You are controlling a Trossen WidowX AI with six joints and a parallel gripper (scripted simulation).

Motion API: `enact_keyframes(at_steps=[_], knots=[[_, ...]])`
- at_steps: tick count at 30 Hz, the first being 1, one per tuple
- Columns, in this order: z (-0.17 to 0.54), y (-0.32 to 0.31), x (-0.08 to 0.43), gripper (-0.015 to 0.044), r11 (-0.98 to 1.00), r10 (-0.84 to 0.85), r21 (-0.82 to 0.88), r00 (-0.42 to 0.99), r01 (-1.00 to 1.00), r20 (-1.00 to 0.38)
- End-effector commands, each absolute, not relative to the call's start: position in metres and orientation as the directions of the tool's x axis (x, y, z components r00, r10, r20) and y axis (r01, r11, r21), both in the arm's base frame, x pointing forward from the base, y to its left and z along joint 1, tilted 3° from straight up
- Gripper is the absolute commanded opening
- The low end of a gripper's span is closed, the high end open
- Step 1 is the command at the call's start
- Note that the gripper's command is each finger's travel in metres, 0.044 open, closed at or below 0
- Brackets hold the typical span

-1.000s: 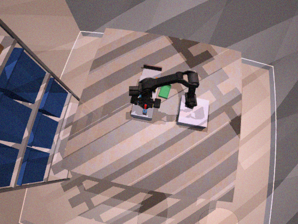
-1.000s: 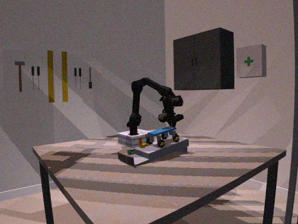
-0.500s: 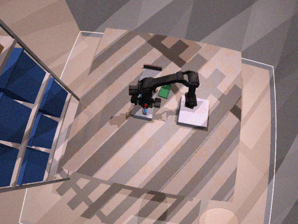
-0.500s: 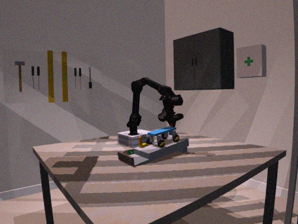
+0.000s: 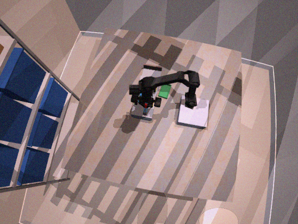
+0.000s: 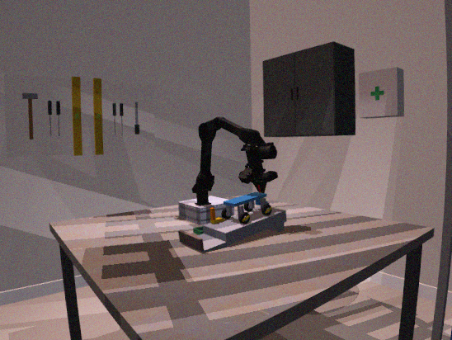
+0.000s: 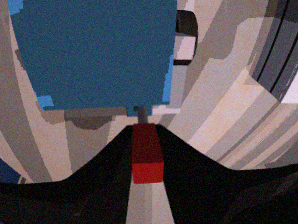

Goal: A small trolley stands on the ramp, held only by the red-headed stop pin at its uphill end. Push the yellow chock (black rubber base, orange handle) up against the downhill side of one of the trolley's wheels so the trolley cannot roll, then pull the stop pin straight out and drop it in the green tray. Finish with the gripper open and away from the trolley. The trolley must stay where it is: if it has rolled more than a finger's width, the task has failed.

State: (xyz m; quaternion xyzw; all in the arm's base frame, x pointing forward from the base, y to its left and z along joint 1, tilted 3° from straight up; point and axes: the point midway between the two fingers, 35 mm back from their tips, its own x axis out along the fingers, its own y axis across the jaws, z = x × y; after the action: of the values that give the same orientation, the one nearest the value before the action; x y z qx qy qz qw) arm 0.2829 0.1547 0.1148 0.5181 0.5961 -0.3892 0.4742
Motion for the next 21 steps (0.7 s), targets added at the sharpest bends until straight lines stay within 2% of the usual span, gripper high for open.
enact_keyframes(at_steps=[1, 21], knots=[[0.1202, 0.1562, 0.2835, 0.0000, 0.165, 0.260, 0.035, -0.009, 0.986, -0.966], [0.1264, 0.1570, 0.2831, 0.0000, 0.165, 0.260, 0.035, -0.009, 0.986, -0.966]])
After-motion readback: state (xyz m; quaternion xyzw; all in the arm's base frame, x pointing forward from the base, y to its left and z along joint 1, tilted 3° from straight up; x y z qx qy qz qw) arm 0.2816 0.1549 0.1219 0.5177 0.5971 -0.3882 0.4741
